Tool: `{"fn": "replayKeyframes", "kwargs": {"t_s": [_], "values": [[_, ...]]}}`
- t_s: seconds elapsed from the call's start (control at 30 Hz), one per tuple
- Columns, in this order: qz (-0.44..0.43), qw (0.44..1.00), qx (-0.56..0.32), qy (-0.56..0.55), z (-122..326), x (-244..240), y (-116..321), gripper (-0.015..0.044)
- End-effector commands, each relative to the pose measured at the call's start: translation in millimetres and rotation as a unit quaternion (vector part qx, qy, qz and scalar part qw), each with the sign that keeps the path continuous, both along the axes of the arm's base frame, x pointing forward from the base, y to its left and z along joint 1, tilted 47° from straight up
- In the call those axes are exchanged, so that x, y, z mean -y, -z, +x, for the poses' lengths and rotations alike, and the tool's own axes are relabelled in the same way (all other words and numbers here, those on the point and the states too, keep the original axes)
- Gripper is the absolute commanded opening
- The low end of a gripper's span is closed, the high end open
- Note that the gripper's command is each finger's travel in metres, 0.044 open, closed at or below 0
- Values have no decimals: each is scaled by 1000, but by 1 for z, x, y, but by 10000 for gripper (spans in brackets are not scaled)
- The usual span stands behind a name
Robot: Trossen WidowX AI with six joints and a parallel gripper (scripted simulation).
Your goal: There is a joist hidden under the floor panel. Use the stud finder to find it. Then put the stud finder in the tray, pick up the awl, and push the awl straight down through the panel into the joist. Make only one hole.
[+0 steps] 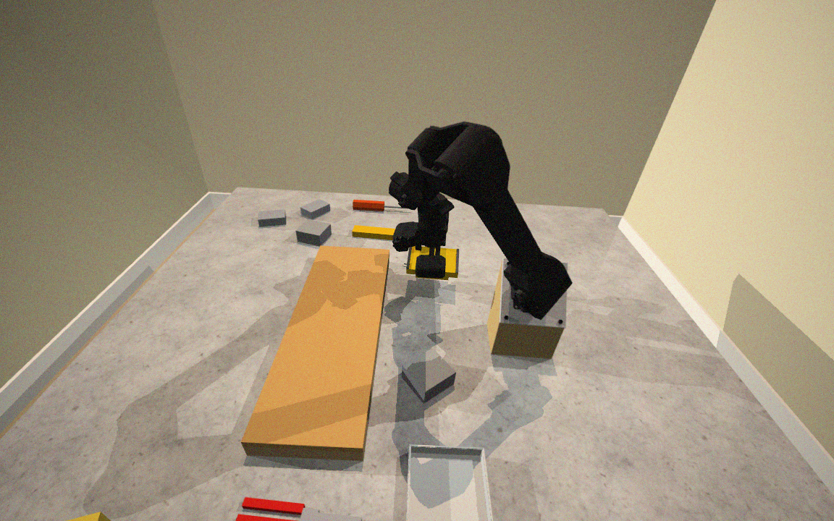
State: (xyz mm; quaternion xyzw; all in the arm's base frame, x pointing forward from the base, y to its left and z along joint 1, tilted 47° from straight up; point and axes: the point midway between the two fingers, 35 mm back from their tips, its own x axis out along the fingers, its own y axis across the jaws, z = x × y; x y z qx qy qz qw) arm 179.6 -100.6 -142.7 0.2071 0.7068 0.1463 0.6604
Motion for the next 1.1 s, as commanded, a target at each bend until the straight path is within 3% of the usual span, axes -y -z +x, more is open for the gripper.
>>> {"fn": "replayKeyframes", "kwargs": {"t_s": [0.0, 1.07], "values": [[-23, 1000, 0, 1, 2, 3, -2, 0], [-136, 991, -7, 3, 3, -4, -6, 0]]}}
